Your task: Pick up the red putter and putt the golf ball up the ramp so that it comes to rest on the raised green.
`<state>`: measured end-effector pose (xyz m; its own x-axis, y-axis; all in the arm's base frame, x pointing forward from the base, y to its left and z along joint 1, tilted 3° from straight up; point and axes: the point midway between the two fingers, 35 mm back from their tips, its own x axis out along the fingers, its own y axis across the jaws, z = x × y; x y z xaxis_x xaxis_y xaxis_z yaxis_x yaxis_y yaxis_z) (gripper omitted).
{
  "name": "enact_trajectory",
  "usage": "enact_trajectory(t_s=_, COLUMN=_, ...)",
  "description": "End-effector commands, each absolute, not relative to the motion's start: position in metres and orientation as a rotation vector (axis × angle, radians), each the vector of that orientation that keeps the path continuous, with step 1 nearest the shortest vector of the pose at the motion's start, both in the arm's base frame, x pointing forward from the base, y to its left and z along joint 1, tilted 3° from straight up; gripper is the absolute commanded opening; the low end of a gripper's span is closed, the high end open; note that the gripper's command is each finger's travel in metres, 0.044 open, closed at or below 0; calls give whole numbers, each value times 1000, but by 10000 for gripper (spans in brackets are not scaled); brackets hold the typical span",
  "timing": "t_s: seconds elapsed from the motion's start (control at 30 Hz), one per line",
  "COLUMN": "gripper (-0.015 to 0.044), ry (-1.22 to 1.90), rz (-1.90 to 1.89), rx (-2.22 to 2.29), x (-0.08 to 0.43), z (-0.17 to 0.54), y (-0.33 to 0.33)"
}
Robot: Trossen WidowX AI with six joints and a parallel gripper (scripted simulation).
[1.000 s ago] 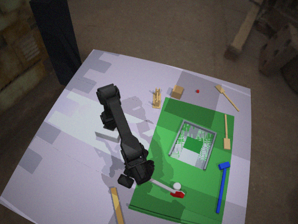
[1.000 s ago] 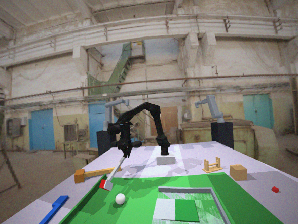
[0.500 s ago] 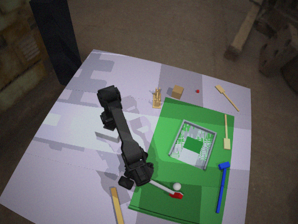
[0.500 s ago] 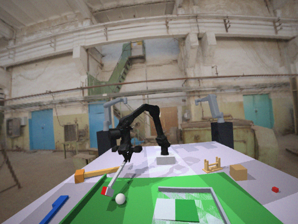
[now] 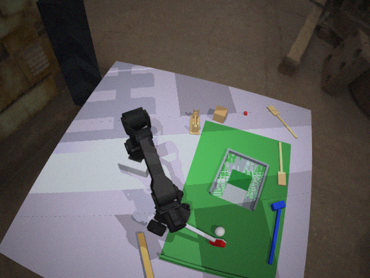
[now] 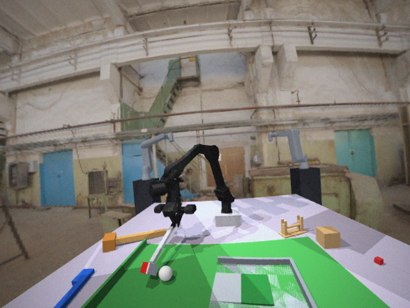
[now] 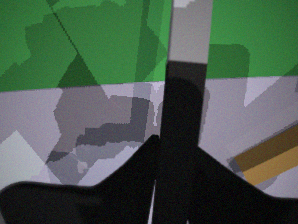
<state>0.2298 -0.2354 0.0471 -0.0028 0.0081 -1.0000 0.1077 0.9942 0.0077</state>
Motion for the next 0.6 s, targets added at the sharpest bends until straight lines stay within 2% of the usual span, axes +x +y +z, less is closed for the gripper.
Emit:
enact_trajectory(t_s=0.0, gripper=0, ry=1571, rz=-79, rx=90, x=230, z=48, y=-236)
enact_trajectory(t_s=0.57, gripper=0, ry=1570, rz=-85, rx=92, x=226, z=45, y=-265)
